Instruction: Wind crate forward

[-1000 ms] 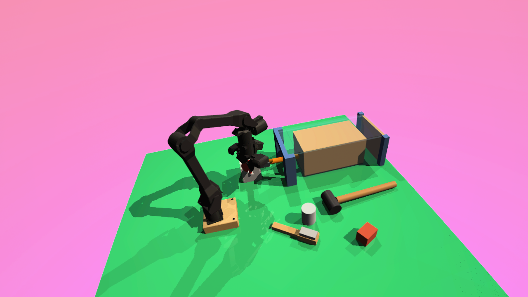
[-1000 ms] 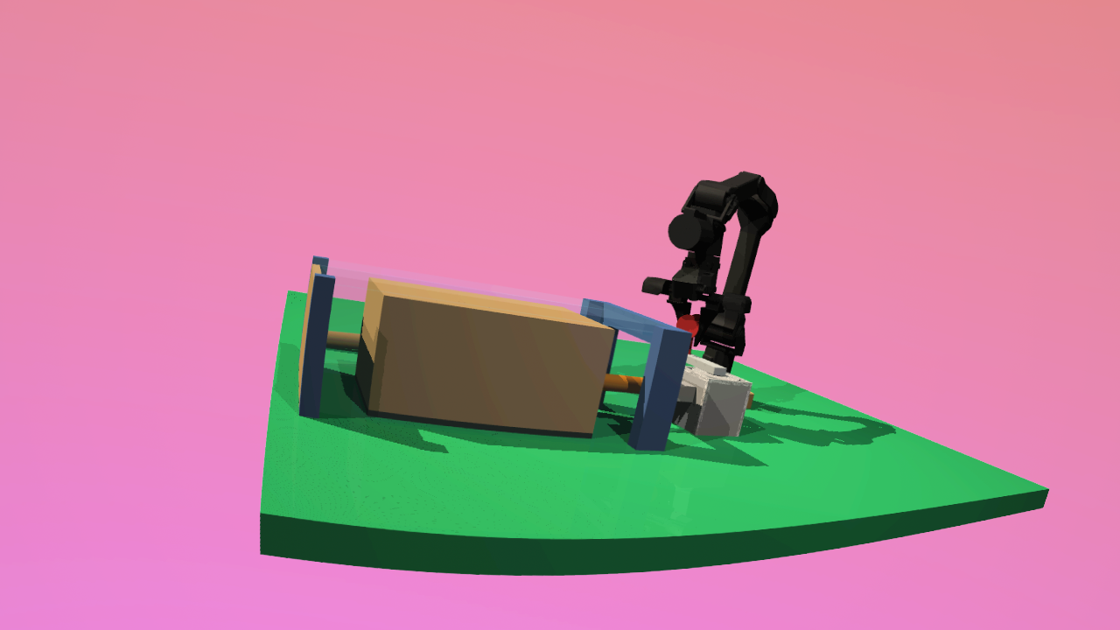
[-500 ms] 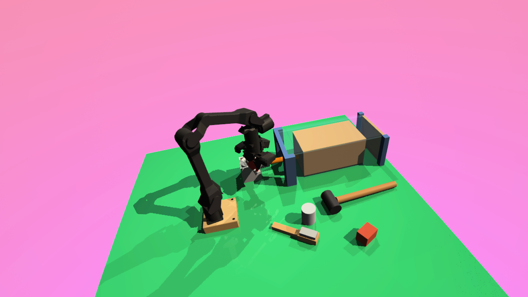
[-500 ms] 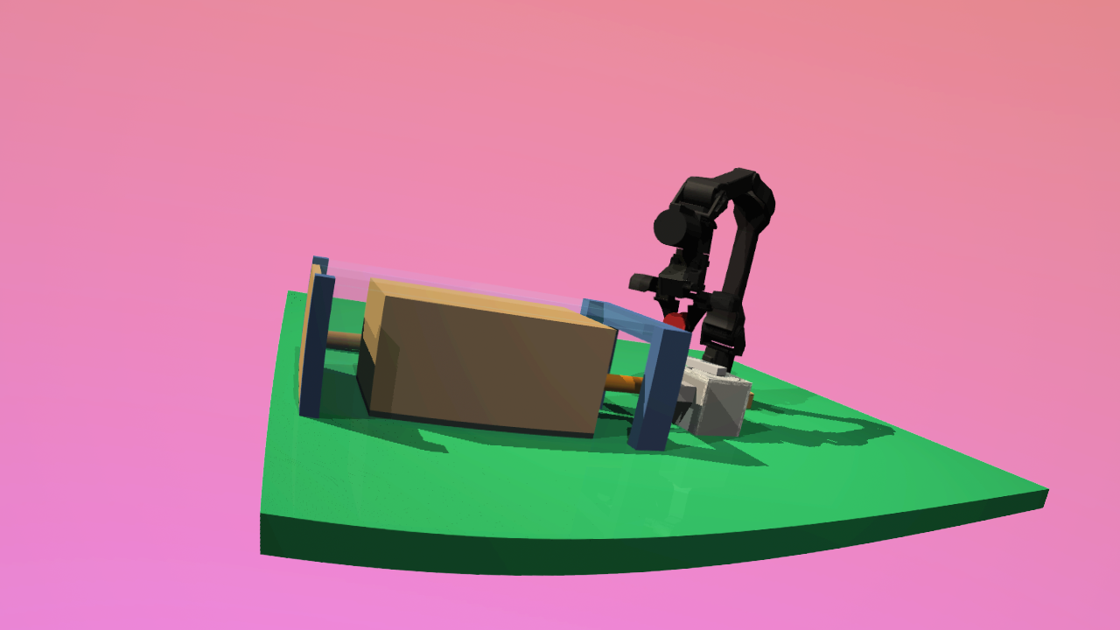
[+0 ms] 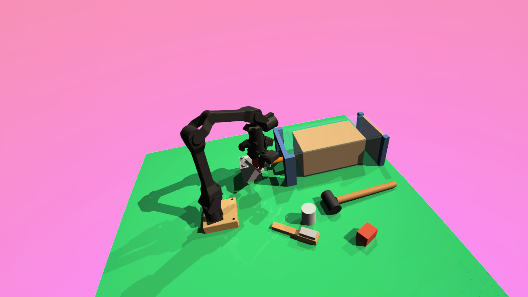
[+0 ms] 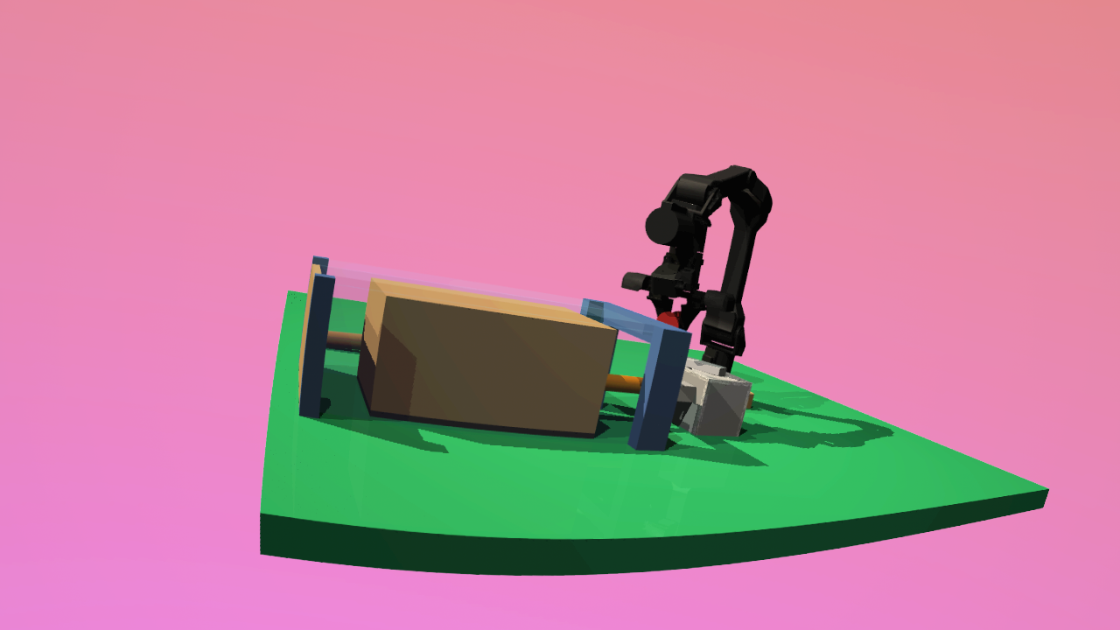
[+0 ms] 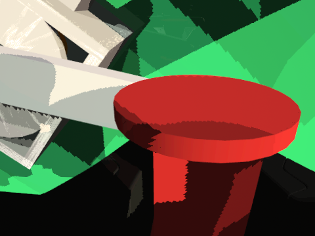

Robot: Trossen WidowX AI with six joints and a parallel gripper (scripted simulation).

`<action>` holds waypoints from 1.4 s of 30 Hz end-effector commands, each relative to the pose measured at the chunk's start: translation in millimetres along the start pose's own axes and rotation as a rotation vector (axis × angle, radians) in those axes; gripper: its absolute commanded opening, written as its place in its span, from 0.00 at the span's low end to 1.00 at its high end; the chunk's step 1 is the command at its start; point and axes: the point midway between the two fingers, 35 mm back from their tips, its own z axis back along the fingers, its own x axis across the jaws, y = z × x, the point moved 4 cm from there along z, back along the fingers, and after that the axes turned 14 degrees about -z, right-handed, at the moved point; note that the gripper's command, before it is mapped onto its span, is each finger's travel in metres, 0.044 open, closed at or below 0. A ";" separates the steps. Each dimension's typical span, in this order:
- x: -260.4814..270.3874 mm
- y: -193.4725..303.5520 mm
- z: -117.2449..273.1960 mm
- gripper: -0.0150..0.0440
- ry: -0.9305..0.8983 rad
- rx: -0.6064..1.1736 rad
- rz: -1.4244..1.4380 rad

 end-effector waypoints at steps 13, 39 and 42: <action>9.3 -35.3 0.7 0.25 -0.007 -0.035 0.005; 33.5 -67.8 2.6 0.25 -0.009 -0.038 0.005; 37.5 -71.0 2.9 0.25 -0.009 -0.038 0.005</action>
